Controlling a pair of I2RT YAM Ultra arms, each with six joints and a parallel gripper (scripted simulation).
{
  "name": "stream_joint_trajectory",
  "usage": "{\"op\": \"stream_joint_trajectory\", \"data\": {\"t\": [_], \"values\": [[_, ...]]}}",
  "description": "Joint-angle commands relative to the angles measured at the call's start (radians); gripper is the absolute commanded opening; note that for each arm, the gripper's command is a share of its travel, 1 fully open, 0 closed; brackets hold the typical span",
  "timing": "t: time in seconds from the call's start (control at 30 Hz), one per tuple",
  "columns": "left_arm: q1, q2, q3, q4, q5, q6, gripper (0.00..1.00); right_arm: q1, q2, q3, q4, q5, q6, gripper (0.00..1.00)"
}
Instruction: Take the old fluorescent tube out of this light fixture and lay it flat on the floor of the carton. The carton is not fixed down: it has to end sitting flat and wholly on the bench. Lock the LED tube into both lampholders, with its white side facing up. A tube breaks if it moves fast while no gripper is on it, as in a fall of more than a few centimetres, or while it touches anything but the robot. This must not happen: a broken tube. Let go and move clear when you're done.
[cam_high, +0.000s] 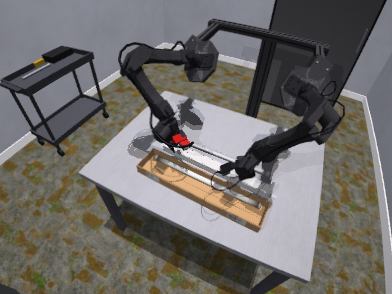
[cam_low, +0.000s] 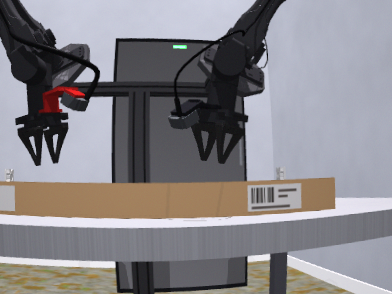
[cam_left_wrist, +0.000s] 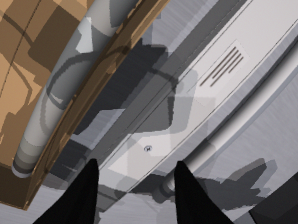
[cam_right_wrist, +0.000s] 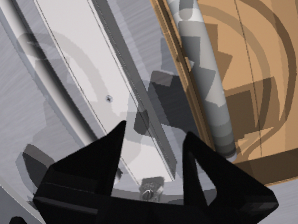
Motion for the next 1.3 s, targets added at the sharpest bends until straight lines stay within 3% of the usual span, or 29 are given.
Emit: {"op": "stream_joint_trajectory", "data": {"t": [0.0, 0.1, 0.3, 0.37, 0.47, 0.53, 0.8, 0.87, 0.9, 1.0, 1.27], "values": [[-0.048, 0.079, 0.016, -0.023, -0.062, 0.144, 0.49, 0.043, 0.087, -0.038, 0.0, 0.061, -0.162, 0.49], [-0.074, 0.158, 0.037, -0.019, -0.105, 0.221, 0.49, 0.071, 0.173, 0.02, 0.022, 0.109, -0.247, 0.49], [-0.102, 0.235, 0.05, -0.015, -0.142, 0.274, 0.49, 0.096, 0.258, 0.018, 0.03, 0.147, -0.315, 0.49], [-0.11, 0.268, 0.039, -0.002, -0.144, 0.292, 0.49, 0.1, 0.281, -0.032, 0.027, 0.147, -0.339, 0.49], [-0.118, 0.299, -0.024, -0.042, -0.15, 0.327, 0.49, 0.111, 0.316, -0.035, 0.007, 0.155, -0.373, 0.49], [-0.127, 0.322, 0.02, -0.034, -0.158, 0.336, 0.49, 0.119, 0.339, 0.0, 0.019, 0.163, -0.384, 0.49], [-0.138, 0.324, 0.046, -0.009, -0.167, 0.346, 0.49, 0.126, 0.345, 0.013, 0.029, 0.17, -0.398, 0.49], [-0.139, 0.304, -0.013, -0.026, -0.139, 0.333, 0.49, 0.129, 0.323, -0.021, -0.001, 0.152, -0.388, 0.49], [-0.137, 0.353, -0.023, -0.044, -0.136, 0.319, 0.49, 0.128, 0.368, -0.041, -0.017, 0.149, -0.373, 0.49], [-0.138, 0.338, -0.012, -0.042, -0.135, 0.321, 0.49, 0.128, 0.369, -0.027, -0.015, 0.149, -0.376, 0.49], [-0.094, 0.415, 0.055, 0.041, -0.12, 0.374, 0.49, 0.069, 0.44, 0.03, 0.108, 0.129, -0.431, 0.49]]}}
